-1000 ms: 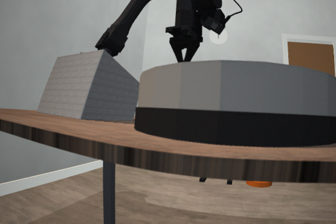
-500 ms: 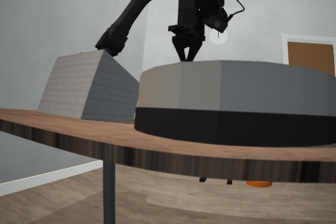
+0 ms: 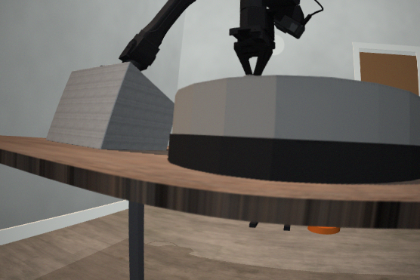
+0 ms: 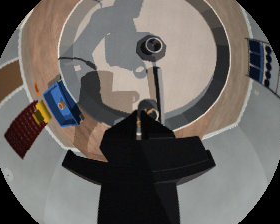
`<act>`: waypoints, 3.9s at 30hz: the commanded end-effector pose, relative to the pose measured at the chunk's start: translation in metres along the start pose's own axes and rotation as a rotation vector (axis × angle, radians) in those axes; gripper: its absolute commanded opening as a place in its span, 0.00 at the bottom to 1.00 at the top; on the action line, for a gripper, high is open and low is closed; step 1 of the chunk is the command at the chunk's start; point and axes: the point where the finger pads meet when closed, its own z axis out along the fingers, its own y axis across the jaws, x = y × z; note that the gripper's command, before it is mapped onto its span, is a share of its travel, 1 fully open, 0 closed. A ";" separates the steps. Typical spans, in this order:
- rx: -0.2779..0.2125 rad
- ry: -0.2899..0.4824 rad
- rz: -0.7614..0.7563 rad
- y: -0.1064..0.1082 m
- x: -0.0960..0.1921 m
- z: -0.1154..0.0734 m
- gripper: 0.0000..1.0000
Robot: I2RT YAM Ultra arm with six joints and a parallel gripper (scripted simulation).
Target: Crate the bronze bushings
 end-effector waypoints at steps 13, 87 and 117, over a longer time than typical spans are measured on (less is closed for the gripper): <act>-0.001 0.012 0.009 -0.007 -0.061 -0.001 0.00; 0.000 -0.004 0.002 -0.007 -0.108 -0.006 0.00; 0.003 -0.028 0.013 -0.014 -0.112 -0.015 0.00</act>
